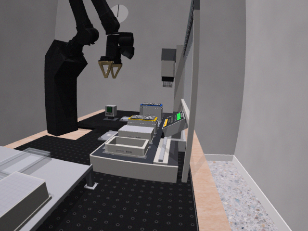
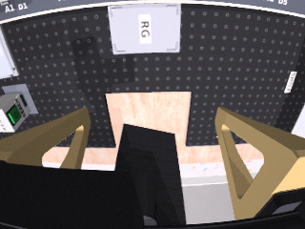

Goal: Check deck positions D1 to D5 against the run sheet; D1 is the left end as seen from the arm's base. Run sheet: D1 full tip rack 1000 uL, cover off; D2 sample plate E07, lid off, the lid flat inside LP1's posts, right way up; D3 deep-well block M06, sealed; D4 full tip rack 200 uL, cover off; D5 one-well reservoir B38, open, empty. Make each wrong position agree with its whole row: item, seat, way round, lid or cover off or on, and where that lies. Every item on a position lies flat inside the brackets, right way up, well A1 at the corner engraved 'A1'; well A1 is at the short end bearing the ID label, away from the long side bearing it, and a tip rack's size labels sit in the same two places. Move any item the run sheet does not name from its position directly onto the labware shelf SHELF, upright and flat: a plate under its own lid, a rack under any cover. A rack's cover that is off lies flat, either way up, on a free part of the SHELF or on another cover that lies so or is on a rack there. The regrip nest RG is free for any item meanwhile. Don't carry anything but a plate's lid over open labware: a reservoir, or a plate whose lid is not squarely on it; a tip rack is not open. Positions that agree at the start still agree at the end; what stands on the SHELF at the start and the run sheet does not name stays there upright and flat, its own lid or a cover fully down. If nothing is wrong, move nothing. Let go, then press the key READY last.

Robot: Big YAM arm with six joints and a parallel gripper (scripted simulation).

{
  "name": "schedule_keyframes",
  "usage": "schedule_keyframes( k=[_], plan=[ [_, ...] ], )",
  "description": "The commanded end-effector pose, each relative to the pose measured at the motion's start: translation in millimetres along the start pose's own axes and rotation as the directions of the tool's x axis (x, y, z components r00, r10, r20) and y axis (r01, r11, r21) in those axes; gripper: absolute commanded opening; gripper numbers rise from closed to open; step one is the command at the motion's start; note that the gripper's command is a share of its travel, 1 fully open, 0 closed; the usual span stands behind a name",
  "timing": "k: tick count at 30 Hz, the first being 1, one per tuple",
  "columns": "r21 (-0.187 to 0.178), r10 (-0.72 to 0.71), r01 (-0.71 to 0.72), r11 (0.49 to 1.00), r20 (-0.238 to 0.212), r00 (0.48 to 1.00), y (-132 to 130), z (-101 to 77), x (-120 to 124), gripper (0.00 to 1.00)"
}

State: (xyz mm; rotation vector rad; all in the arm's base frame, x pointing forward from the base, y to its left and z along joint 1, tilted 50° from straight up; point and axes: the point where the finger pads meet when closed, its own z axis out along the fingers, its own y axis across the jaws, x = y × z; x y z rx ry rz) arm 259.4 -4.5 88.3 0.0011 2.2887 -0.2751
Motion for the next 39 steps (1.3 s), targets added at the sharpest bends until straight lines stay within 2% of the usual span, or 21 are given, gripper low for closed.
schedule_keyframes(
  k=[1, 7, 9, 39],
  plan=[
    [0.009, -0.012, 0.012, 1.0, 0.054, 0.998, -5, -5.5, -21, 1.0],
    [0.009, -0.008, 0.008, 1.0, 0.05, 0.999, -19, -8.1, -33, 1.0],
    [0.009, -0.017, 0.017, 1.0, 0.023, 1.0, -26, -5.0, -32, 1.0],
    [0.017, -0.023, 0.023, 1.0, 0.025, 0.999, -146, -7.1, -112, 1.0]
  ],
)
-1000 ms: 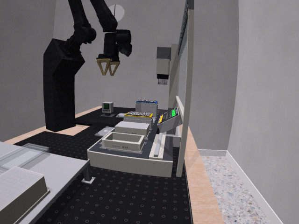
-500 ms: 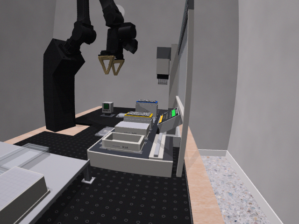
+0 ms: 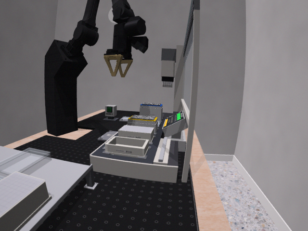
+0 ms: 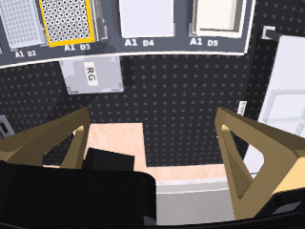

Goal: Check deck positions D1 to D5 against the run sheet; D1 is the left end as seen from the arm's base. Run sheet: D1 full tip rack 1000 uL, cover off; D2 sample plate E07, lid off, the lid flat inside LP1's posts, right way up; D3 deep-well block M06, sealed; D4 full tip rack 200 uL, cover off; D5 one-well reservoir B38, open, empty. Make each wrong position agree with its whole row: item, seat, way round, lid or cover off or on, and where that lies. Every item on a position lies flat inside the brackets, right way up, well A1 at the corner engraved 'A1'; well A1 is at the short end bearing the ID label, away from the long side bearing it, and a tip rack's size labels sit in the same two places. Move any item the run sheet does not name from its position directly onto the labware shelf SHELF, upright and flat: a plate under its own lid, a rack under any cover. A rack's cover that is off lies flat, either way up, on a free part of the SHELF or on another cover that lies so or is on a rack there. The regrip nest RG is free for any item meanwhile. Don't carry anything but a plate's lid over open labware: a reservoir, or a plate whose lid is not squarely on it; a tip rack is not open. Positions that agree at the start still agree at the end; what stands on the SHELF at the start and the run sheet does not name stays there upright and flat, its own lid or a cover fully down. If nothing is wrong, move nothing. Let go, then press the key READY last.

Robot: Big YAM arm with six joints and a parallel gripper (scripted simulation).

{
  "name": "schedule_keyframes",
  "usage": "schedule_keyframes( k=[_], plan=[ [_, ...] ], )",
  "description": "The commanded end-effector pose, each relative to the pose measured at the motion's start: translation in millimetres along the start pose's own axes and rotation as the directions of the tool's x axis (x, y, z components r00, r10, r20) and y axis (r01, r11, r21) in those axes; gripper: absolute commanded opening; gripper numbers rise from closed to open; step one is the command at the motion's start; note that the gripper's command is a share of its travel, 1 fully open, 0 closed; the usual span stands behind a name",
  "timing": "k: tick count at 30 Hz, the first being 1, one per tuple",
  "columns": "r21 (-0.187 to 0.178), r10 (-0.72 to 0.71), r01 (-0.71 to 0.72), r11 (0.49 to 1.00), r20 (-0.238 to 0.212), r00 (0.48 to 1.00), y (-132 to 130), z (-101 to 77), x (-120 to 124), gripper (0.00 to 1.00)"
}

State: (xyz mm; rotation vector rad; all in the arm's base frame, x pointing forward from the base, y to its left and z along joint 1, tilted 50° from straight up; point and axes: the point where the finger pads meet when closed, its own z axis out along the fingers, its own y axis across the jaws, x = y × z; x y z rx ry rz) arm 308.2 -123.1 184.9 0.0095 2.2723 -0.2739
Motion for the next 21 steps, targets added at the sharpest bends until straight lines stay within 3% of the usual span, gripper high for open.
schedule_keyframes(
  k=[1, 21],
  plan=[
    [0.013, -0.031, 0.031, 0.999, 0.01, 0.999, -16, -3.8, -19, 1.0],
    [0.017, -0.033, 0.033, 0.999, 0.01, 0.999, -88, -4.7, -67, 1.0]
  ],
)
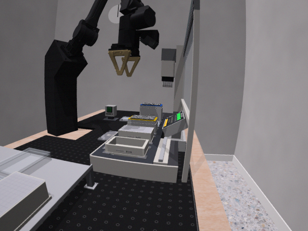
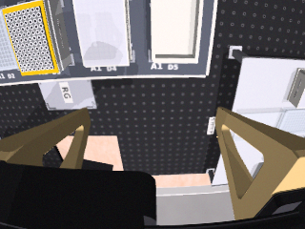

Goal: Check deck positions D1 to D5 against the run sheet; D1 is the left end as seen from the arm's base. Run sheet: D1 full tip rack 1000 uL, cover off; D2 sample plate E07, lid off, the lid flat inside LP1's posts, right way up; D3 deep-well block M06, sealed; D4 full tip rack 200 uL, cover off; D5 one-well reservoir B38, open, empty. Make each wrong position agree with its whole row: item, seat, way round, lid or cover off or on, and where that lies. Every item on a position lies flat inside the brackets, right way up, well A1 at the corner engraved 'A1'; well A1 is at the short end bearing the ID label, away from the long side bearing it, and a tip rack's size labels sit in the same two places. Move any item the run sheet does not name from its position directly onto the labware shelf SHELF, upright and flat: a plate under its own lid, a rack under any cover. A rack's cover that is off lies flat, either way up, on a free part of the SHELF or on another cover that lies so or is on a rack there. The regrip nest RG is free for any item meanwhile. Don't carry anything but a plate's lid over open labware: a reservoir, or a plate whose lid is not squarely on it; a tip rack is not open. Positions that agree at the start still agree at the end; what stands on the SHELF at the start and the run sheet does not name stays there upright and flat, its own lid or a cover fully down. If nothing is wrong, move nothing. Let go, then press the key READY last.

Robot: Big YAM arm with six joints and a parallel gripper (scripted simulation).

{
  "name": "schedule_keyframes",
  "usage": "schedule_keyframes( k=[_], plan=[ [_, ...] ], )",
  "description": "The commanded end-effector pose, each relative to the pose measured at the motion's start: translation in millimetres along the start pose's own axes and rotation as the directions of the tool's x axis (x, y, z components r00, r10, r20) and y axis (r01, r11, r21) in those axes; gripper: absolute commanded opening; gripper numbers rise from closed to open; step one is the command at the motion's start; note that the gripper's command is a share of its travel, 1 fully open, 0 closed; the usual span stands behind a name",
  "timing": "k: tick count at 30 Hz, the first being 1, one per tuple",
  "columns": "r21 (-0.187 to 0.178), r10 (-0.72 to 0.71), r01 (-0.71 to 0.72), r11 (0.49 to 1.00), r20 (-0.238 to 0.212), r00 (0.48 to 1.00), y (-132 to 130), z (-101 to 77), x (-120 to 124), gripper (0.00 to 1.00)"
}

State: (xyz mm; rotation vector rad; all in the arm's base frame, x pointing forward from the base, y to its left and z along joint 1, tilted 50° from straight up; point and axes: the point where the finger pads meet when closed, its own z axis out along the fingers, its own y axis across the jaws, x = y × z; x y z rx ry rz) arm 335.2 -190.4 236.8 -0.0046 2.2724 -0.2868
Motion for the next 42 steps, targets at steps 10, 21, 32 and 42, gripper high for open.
schedule_keyframes(
  k=[10, 21, 32, 42],
  plan=[
    [0.015, -0.019, 0.019, 1.0, 0.01, 1.0, -55, -6.1, -42, 1.0],
    [-0.004, -0.01, 0.01, 1.0, 0.005, 1.0, -41, 30.4, -33, 1.0],
    [-0.001, -0.011, 0.011, 1.0, 0.011, 1.0, -42, 59.6, -37, 1.0],
    [0.006, -0.015, 0.015, 1.0, 0.024, 1.0, -45, 91.2, -45, 1.0]
  ],
)
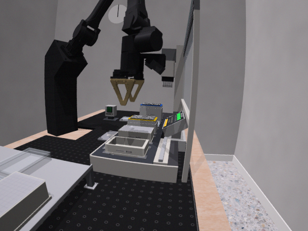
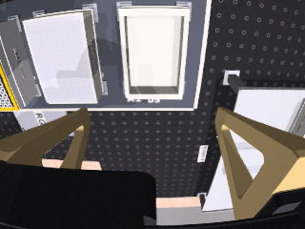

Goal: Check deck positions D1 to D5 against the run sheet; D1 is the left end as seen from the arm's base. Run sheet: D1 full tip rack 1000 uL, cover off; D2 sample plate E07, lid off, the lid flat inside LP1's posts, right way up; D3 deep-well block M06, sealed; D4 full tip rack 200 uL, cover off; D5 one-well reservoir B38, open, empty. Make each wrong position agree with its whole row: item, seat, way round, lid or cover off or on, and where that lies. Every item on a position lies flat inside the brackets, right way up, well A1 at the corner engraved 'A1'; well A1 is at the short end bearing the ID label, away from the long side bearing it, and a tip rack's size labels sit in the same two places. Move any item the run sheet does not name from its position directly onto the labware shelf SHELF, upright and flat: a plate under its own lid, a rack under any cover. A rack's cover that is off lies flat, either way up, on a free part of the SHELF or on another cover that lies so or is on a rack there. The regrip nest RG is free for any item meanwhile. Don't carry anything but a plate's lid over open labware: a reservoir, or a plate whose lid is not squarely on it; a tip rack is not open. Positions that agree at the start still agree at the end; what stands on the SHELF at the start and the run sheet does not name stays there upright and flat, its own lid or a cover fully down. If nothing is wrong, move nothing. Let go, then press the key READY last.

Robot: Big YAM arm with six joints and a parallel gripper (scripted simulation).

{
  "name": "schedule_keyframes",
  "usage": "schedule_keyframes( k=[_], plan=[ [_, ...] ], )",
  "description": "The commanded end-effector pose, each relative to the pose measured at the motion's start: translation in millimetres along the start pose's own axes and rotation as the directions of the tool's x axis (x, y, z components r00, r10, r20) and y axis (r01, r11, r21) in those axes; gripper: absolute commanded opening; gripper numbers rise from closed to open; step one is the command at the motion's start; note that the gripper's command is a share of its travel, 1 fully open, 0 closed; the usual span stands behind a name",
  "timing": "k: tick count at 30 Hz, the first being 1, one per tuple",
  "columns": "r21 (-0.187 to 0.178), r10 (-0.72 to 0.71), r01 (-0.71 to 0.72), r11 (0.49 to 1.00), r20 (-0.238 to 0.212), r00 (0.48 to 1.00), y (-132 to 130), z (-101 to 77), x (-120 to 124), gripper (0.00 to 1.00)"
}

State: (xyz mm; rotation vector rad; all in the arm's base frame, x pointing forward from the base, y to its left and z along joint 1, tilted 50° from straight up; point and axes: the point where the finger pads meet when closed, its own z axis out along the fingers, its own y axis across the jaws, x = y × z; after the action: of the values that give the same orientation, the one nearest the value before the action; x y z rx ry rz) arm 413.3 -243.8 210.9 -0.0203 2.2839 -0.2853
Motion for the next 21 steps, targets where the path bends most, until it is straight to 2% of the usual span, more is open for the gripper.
schedule_keyframes(
  k=[1, 2, 3, 21],
  plan=[
    [0.013, -0.004, 0.003, 1.0, 0.034, 0.999, -6.1, 8.9, -17.9, 1.0],
    [0.014, -0.003, 0.003, 1.0, 0.033, 0.999, -6.2, 12.3, -17.5, 1.0],
    [0.017, -0.004, 0.004, 1.0, 0.026, 1.0, -7.1, 6.2, -10.7, 1.0],
    [0.017, -0.004, 0.004, 1.0, 0.026, 1.0, -7.1, 6.2, -10.7, 1.0]
  ],
)
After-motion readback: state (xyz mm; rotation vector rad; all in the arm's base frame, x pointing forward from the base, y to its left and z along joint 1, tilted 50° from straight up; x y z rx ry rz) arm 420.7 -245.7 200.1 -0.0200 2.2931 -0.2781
